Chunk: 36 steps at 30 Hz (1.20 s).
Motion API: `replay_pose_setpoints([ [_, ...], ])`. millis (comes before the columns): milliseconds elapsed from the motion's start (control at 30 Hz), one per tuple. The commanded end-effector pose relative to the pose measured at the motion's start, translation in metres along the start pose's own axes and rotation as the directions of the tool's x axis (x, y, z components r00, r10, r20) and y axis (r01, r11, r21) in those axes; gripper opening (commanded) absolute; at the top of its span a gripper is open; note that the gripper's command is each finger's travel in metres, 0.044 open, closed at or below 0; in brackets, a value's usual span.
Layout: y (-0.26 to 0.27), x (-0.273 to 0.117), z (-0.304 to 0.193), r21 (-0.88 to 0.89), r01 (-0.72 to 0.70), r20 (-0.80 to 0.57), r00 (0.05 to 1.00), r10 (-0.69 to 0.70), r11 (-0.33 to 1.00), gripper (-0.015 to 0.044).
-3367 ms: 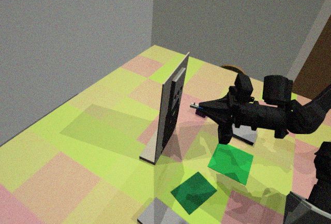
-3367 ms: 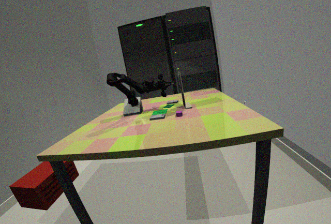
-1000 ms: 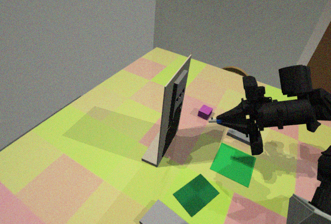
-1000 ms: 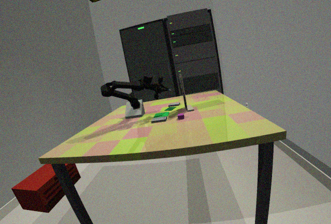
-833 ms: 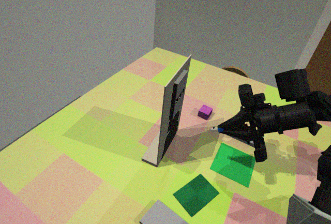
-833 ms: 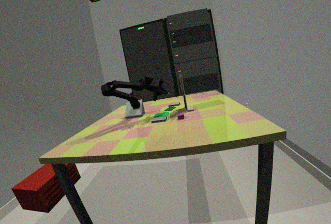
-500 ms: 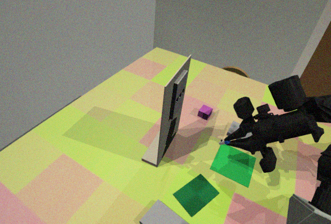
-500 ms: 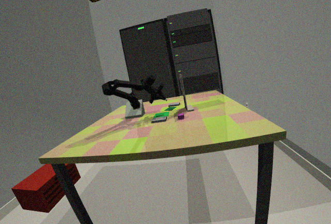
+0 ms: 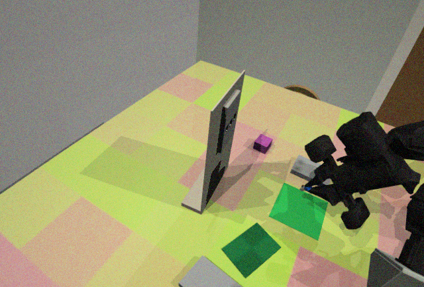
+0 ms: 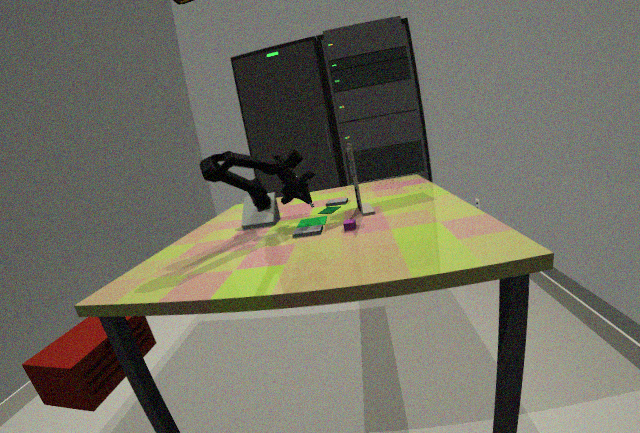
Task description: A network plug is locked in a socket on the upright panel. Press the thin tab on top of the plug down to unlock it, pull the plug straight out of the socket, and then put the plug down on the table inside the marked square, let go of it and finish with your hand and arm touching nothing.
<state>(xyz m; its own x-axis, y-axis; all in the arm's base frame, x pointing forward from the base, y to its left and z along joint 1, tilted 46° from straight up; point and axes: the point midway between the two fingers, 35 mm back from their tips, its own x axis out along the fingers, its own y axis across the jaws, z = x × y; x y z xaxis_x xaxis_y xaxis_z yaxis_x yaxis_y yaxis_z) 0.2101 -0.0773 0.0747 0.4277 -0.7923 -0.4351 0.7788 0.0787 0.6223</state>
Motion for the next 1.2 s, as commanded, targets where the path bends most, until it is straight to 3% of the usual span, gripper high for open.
replay_pose_setpoints([
  [0, -0.003, 0.0, 0.005, 0.003, 0.001, 0.044, 0.999, -0.001, 1.0, 0.0],
  [1167, -0.017, 0.023, -0.001, 0.007, 0.018, 0.033, 0.999, -0.018, 1.0, 0.0],
])
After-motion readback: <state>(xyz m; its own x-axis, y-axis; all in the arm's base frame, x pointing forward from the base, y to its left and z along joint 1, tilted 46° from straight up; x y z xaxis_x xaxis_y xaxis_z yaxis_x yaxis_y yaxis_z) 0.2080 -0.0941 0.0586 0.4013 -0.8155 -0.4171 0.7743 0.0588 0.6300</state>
